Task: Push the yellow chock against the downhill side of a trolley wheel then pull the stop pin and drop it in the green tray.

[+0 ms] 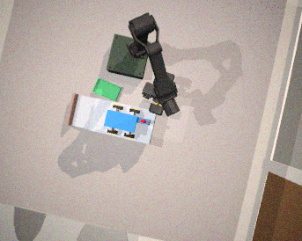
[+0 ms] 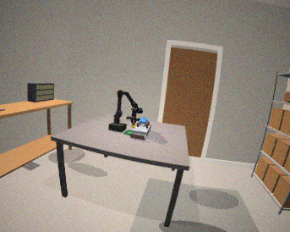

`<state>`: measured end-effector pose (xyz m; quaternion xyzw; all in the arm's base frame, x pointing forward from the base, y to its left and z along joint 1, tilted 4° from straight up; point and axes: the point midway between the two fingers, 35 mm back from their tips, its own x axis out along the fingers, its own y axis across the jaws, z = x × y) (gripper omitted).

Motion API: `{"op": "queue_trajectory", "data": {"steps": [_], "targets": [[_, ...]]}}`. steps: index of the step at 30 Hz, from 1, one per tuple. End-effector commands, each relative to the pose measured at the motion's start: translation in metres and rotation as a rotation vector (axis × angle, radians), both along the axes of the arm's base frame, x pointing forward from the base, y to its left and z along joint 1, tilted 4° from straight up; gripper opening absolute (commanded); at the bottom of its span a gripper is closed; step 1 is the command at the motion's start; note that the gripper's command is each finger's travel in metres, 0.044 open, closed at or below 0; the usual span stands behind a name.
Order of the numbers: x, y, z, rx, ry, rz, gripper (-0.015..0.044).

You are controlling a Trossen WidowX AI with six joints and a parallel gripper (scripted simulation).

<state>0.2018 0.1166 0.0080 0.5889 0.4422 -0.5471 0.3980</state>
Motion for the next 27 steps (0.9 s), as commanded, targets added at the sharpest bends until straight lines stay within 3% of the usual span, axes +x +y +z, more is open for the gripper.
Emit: {"op": "queue_trajectory", "data": {"steps": [1,27], "targets": [[0.000,0.000,0.000,0.000,-0.002,0.000,0.0012],[-0.007,-0.008,0.082,-0.008,0.003,-0.006,0.0000]]}}
